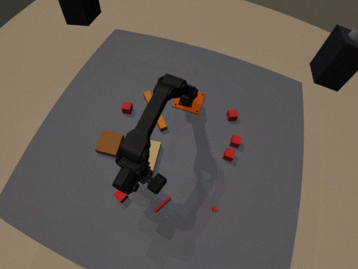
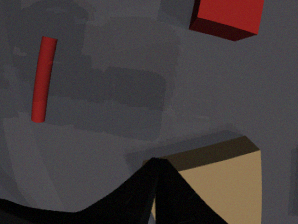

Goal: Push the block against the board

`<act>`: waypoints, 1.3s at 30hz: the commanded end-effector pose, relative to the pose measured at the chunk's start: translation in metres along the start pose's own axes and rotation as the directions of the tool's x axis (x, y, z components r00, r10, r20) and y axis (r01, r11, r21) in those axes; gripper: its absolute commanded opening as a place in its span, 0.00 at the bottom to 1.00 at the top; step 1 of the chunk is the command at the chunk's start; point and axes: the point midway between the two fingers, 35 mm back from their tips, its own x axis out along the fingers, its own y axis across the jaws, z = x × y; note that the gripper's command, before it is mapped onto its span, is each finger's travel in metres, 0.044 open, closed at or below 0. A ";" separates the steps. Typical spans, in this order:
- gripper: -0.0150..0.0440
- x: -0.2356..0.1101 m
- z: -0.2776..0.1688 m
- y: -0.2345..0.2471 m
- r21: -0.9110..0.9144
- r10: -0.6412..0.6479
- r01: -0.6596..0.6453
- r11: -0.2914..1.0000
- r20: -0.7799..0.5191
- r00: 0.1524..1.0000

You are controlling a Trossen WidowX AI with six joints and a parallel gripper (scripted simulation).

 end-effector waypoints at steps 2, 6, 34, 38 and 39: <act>0.25 0.000 -0.017 0.003 0.183 -0.002 0.003 0.983 -0.007 1.000; 0.25 -0.001 -0.030 0.005 0.316 -0.002 0.005 0.949 -0.009 1.000; 0.25 0.007 -0.117 0.009 0.918 -0.005 0.022 0.397 -0.022 1.000; 0.25 0.010 -0.117 0.009 0.918 -0.005 0.022 0.397 -0.022 1.000; 0.25 0.019 -0.117 0.009 0.918 -0.005 0.022 0.397 -0.022 1.000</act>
